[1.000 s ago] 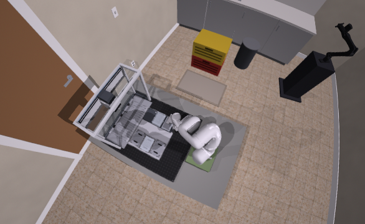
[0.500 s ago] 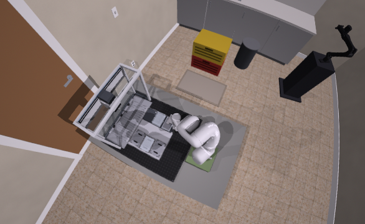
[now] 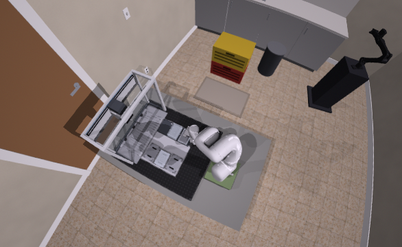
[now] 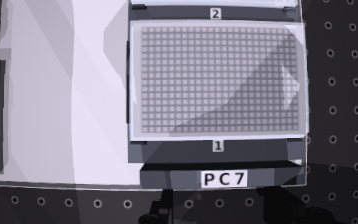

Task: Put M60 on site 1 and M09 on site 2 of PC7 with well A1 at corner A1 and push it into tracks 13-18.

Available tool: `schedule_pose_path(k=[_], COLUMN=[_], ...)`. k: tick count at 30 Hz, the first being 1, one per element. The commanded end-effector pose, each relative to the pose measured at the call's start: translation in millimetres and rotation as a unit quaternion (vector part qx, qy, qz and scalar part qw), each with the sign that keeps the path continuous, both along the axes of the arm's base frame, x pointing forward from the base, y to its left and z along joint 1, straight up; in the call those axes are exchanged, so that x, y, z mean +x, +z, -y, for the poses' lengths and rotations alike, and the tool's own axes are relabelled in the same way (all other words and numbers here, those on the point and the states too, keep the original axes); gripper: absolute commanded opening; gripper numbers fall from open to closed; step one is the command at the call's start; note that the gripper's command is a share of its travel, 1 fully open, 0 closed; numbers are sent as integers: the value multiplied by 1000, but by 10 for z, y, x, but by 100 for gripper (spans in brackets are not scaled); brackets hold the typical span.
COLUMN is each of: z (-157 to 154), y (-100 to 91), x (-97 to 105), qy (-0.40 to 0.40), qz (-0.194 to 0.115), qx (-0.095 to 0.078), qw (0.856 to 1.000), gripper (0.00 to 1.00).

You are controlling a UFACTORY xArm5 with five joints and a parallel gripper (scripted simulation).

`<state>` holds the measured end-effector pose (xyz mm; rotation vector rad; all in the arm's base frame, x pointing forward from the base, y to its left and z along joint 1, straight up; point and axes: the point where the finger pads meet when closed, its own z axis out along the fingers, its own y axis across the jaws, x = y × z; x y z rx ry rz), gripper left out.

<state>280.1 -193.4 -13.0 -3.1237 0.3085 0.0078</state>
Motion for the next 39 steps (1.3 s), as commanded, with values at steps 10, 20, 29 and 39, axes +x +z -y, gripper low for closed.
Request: schedule_pose_path(k=[10, 20, 29, 39], z=[29, 47, 60, 80], y=[8, 8, 8, 7], x=[121, 210, 278, 377], qy=[0, 0, 0, 0], qz=[1, 1, 1, 1], qx=[-1, -1, -1, -1], qw=[1000, 1000, 1000, 1000], gripper=[81, 81, 81, 81])
